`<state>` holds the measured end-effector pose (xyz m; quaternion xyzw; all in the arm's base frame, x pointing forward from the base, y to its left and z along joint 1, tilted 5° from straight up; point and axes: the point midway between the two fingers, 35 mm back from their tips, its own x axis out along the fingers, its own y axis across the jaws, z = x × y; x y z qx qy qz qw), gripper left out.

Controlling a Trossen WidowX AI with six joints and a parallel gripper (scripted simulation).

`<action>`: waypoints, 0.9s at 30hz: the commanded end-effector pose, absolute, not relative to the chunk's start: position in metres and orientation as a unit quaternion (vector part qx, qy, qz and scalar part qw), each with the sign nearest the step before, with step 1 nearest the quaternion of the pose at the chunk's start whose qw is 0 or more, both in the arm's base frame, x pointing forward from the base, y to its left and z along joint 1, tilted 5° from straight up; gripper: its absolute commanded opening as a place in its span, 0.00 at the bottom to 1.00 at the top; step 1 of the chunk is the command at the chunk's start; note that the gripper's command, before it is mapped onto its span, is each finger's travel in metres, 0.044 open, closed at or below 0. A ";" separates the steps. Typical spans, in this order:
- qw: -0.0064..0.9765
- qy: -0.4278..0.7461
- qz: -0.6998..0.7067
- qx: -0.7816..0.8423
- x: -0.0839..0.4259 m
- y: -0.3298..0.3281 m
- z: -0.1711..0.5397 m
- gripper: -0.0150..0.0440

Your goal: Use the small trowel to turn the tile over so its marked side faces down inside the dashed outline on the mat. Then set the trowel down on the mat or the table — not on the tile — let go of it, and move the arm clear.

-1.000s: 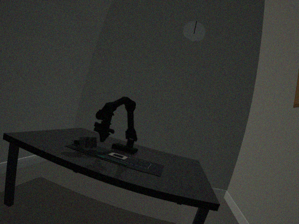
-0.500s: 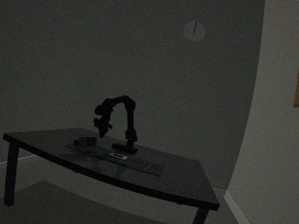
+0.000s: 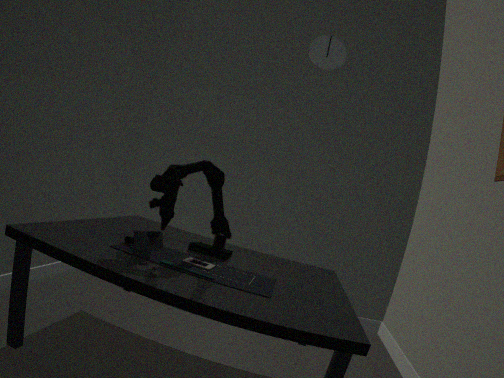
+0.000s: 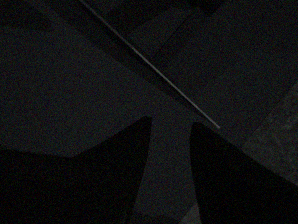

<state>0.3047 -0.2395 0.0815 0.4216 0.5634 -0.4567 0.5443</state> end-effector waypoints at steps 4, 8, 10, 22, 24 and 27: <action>0.587 0.612 -0.392 0.358 0.297 -0.258 0.080 0.42; 0.610 0.637 -0.350 0.316 0.292 -0.268 0.080 0.42; 0.620 0.649 -0.328 0.294 0.289 -0.273 0.080 0.42; 0.667 0.703 -0.189 0.159 0.271 -0.303 0.080 0.42; 0.672 0.709 -0.167 0.138 0.268 -0.308 0.080 0.42; 0.673 0.711 -0.159 0.130 0.266 -0.309 0.080 0.42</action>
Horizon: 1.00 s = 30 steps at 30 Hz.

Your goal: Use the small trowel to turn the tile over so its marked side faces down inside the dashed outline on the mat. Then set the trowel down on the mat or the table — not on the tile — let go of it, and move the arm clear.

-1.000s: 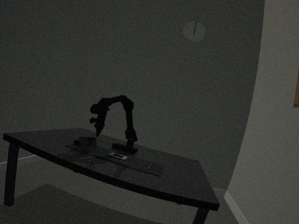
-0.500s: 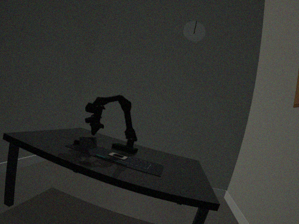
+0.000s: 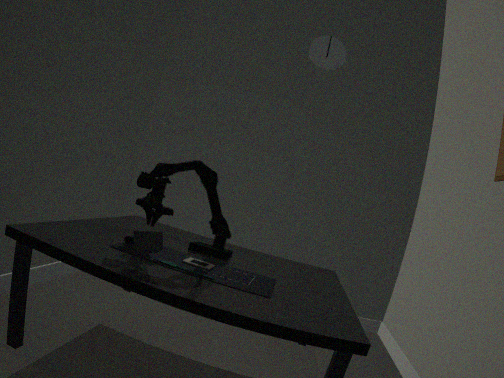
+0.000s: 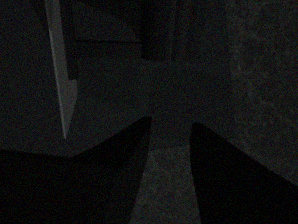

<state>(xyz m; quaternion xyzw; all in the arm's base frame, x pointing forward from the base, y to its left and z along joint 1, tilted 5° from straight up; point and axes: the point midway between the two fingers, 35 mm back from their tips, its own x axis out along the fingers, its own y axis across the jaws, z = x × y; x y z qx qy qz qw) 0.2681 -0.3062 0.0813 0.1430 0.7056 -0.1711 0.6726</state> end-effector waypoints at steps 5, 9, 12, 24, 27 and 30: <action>0.673 0.711 -0.159 0.130 0.268 -0.307 0.079 0.42; 0.673 0.711 -0.159 0.130 0.270 -0.302 0.076 0.42; 0.673 0.710 -0.159 0.130 0.272 -0.298 0.073 0.42; 0.673 0.710 -0.158 0.131 0.278 -0.282 0.063 0.42; 0.673 0.710 -0.158 0.131 0.280 -0.278 0.061 0.42; 0.673 0.710 -0.158 0.131 0.281 -0.274 0.058 0.42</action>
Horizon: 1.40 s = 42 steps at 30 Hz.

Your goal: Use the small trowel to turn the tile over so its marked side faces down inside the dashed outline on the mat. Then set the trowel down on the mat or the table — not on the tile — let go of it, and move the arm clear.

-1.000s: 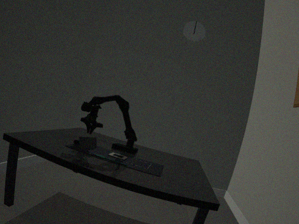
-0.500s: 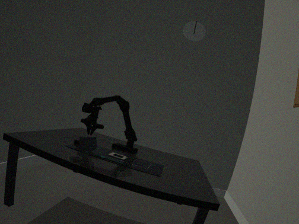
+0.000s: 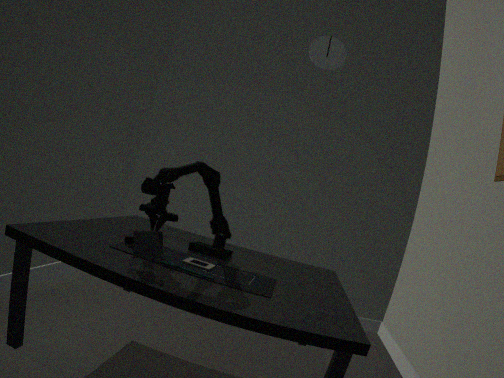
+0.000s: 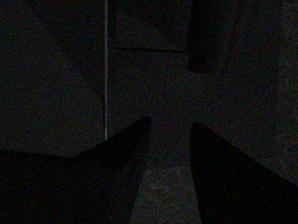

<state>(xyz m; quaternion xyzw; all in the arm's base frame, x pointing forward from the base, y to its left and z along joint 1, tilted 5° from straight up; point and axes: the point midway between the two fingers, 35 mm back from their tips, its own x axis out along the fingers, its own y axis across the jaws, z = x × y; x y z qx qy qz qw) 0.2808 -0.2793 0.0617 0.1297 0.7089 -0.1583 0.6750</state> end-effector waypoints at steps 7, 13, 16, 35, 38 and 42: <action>0.673 0.710 -0.157 0.131 0.287 -0.263 0.057 0.42; 0.673 0.710 -0.157 0.132 0.294 -0.249 0.056 0.42; 0.674 0.710 -0.157 0.132 0.296 -0.243 0.056 0.42; 0.674 0.710 -0.156 0.133 0.315 -0.200 0.054 0.42; 0.674 0.710 -0.155 0.133 0.319 -0.192 0.053 0.42; 0.675 0.709 -0.158 0.130 0.319 -0.196 0.055 0.42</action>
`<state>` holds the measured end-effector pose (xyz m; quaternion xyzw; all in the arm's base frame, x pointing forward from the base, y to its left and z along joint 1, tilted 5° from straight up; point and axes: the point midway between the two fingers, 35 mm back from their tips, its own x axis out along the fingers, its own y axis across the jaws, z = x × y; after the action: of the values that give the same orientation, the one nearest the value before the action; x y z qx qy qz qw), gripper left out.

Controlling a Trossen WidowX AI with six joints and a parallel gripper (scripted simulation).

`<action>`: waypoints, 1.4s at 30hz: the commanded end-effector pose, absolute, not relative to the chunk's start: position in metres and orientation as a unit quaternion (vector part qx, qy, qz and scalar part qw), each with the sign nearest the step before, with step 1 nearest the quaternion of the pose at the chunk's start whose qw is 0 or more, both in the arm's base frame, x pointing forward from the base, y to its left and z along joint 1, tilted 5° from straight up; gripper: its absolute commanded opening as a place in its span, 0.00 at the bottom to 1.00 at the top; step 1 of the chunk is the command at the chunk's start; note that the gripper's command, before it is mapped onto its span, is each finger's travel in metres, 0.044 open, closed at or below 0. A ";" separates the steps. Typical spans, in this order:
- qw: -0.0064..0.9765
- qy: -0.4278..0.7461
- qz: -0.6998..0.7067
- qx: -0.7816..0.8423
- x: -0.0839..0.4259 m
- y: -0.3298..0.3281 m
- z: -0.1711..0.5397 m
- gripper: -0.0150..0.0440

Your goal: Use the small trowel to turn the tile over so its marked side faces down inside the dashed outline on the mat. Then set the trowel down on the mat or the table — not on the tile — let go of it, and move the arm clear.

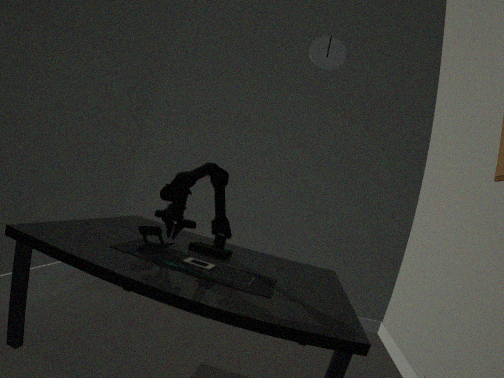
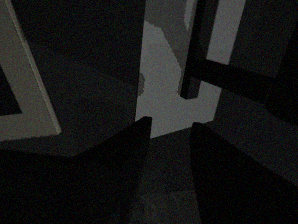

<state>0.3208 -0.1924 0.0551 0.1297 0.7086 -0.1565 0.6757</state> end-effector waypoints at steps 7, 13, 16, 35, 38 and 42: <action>0.676 0.709 -0.156 0.130 0.321 -0.192 0.055 0.25; 0.676 0.709 -0.157 0.130 0.321 -0.193 0.055 0.25; 0.676 0.709 -0.157 0.130 0.321 -0.193 0.055 0.25; 0.673 0.710 -0.158 0.131 0.282 -0.273 0.078 0.42; 0.673 0.710 -0.158 0.131 0.282 -0.273 0.078 0.42; 0.675 0.707 -0.162 0.135 0.282 -0.272 0.079 0.42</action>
<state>0.2817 -0.2723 0.0785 0.1349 0.7076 -0.1612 0.6746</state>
